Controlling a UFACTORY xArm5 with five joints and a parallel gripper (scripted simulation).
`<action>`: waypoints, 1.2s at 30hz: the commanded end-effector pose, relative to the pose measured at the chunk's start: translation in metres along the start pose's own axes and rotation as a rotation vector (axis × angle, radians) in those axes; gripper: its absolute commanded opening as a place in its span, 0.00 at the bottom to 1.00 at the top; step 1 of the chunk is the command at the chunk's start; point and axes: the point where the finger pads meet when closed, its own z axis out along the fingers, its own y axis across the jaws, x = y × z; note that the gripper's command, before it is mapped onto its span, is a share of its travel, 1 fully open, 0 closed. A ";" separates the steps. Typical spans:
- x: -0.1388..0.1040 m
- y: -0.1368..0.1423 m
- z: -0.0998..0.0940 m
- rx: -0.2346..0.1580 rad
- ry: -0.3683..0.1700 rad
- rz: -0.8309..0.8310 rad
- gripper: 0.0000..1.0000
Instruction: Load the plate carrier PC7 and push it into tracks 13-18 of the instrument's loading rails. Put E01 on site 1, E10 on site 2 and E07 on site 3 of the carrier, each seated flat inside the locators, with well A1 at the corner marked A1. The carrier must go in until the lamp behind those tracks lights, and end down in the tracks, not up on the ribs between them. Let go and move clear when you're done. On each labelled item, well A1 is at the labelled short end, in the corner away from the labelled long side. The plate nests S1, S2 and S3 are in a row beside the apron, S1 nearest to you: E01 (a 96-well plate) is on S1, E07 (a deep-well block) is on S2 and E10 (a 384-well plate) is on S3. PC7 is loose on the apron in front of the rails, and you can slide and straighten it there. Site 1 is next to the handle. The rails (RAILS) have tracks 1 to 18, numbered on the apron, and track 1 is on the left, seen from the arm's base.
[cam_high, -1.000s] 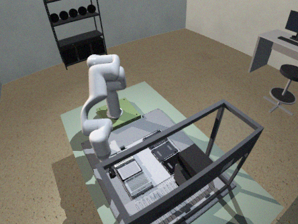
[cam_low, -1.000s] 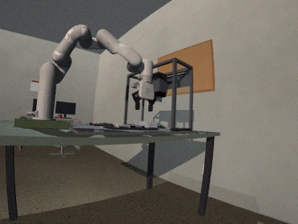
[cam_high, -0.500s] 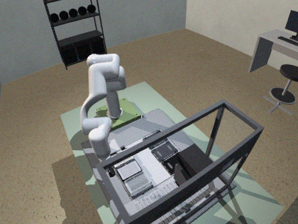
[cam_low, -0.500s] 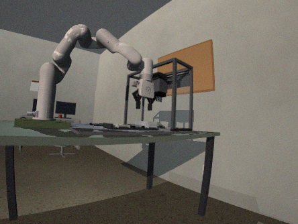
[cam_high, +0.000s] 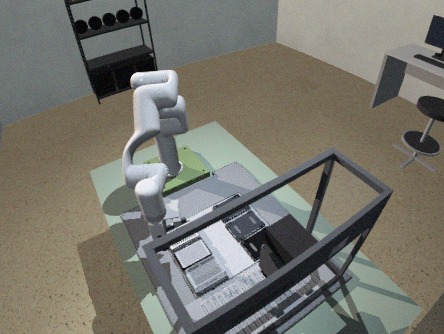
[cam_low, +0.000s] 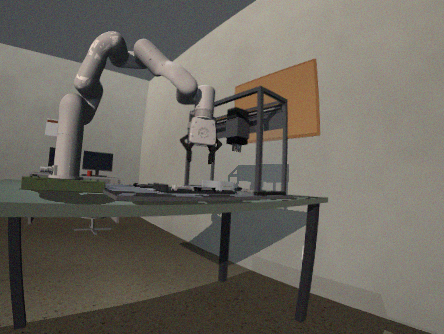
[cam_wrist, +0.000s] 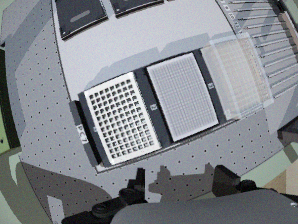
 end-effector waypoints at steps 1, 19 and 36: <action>0.003 -0.023 -0.002 -0.018 0.019 0.162 0.81; 0.013 -0.102 -0.001 -0.012 0.023 0.696 0.81; 0.020 -0.161 0.000 -0.006 0.027 1.196 0.81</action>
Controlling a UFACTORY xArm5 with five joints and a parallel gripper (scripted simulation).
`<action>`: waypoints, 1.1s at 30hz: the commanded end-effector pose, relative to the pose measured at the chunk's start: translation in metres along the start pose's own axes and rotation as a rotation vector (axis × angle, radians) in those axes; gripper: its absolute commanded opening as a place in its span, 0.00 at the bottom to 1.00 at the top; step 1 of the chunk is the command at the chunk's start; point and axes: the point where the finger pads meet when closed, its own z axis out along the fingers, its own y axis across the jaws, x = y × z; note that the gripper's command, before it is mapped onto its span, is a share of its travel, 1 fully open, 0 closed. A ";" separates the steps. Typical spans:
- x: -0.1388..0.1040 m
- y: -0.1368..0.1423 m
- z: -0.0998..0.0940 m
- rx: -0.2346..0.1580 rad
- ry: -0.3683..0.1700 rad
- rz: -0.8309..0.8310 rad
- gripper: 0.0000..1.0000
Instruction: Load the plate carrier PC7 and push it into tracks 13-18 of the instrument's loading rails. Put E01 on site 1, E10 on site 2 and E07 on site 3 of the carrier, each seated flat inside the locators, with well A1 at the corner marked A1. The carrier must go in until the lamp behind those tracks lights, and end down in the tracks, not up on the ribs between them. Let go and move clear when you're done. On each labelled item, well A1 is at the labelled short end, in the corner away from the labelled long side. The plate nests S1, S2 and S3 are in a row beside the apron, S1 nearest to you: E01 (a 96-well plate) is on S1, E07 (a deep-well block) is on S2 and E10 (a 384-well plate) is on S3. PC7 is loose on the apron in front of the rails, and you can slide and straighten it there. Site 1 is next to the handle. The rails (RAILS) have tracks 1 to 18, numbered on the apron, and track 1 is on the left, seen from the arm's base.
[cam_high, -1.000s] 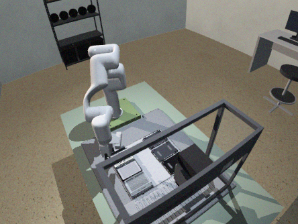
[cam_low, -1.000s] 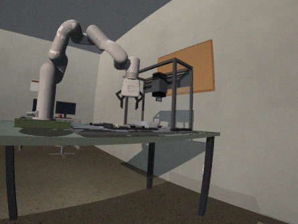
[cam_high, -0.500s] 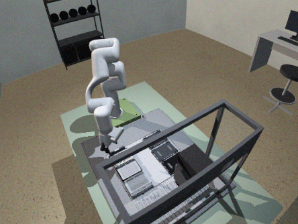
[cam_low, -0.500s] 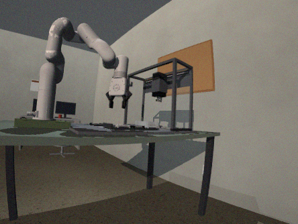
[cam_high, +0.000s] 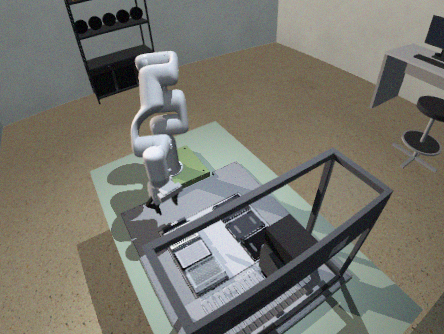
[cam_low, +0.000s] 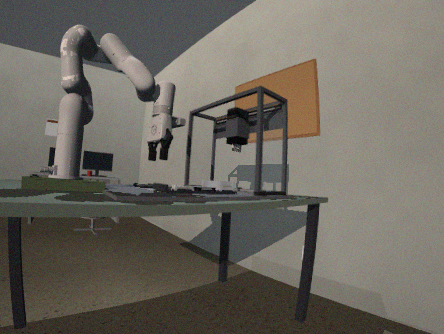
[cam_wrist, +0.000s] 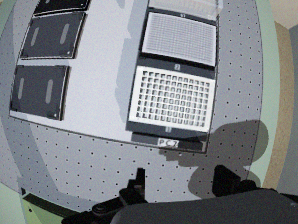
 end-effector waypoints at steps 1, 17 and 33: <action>-0.005 -0.004 -0.003 0.009 0.022 0.142 0.81; -0.005 -0.004 0.001 0.009 0.022 0.142 0.81; -0.004 -0.004 0.024 0.010 0.022 0.142 0.81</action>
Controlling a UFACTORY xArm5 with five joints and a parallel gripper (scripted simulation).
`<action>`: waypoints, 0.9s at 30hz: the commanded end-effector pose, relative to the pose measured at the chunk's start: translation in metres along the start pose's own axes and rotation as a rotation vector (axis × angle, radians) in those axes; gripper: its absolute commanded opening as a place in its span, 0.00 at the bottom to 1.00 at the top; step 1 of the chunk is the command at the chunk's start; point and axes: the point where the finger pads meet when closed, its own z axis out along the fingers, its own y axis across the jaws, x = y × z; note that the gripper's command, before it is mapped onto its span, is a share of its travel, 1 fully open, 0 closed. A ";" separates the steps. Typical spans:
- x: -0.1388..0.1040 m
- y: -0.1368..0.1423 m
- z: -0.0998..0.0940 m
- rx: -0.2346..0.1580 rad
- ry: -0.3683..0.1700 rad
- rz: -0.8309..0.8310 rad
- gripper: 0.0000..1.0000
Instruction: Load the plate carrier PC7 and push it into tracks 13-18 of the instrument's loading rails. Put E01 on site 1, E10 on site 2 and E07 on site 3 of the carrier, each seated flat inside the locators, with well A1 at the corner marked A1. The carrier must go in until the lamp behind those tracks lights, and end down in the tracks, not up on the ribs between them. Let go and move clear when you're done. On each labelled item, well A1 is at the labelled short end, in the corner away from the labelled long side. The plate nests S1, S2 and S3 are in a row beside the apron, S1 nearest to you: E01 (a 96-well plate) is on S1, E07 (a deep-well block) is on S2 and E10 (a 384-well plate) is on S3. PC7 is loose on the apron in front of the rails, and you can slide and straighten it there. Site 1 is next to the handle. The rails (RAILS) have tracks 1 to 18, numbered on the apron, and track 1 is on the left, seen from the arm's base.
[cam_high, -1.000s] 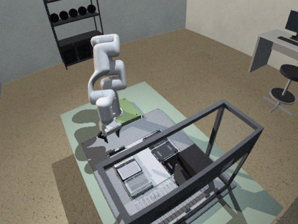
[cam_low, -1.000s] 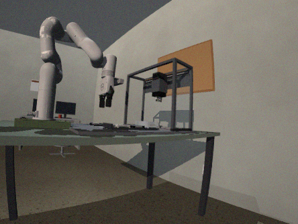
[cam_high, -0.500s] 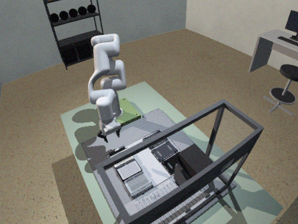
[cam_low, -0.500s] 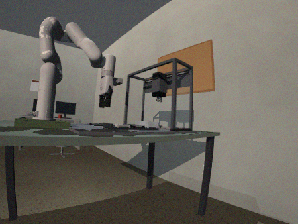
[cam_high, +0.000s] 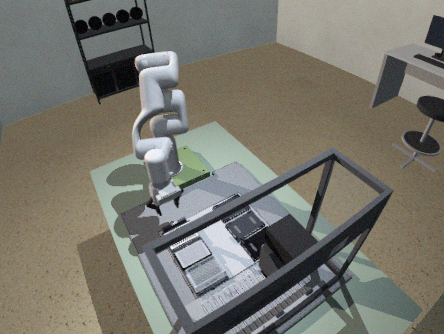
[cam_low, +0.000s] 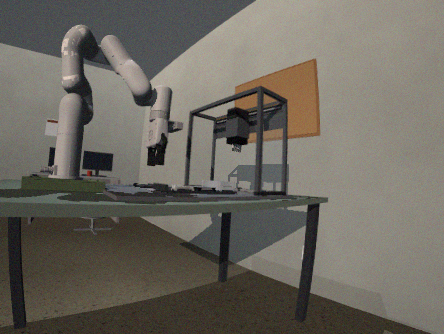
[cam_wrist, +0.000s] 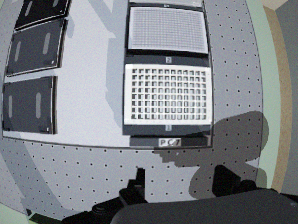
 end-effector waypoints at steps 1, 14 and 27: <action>0.001 0.000 0.006 0.016 0.011 0.000 0.81; 0.001 0.000 0.025 0.016 0.011 0.000 0.81; 0.002 0.000 0.045 0.016 0.011 0.000 0.81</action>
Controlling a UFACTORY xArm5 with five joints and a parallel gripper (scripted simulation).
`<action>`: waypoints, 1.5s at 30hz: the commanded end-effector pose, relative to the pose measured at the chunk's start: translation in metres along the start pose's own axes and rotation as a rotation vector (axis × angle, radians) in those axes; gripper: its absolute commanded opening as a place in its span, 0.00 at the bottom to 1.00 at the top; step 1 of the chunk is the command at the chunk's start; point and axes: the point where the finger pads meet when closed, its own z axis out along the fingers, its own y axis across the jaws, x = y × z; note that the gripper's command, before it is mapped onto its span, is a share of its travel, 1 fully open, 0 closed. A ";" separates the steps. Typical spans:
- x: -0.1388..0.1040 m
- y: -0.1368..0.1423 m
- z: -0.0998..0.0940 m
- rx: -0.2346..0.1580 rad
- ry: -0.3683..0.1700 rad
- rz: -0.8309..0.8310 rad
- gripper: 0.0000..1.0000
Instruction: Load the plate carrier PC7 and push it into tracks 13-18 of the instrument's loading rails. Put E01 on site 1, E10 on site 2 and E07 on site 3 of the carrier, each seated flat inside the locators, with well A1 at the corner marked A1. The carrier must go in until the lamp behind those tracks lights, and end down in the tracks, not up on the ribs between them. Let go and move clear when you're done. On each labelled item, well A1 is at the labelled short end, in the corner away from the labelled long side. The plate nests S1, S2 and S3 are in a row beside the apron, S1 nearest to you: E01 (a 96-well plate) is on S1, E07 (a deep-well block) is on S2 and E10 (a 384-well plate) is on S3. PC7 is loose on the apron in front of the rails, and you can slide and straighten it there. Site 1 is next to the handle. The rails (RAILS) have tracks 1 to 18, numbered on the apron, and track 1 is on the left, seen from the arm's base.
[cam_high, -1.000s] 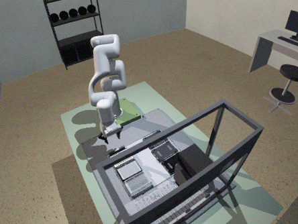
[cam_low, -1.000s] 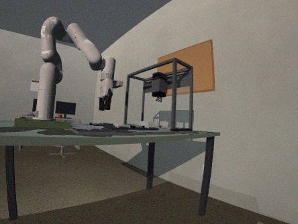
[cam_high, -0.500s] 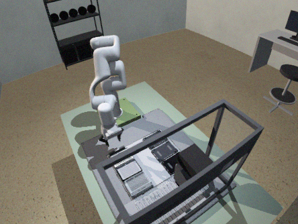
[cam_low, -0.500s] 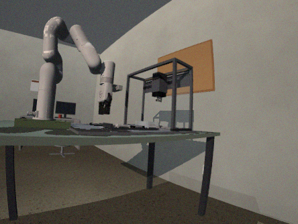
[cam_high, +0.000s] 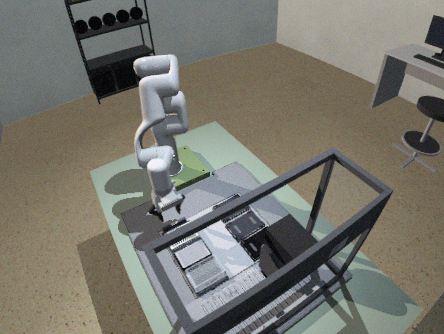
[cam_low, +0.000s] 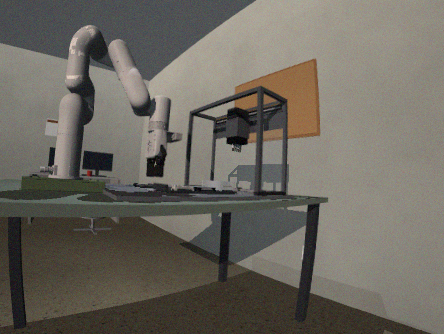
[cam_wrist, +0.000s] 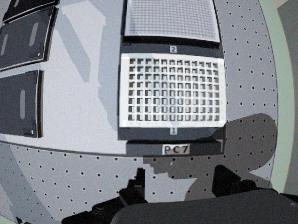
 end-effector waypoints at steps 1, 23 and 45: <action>0.001 0.001 0.003 0.016 0.011 0.000 0.81; 0.002 0.000 0.024 0.016 0.011 0.000 0.81; 0.002 0.000 0.036 0.016 0.011 0.000 0.81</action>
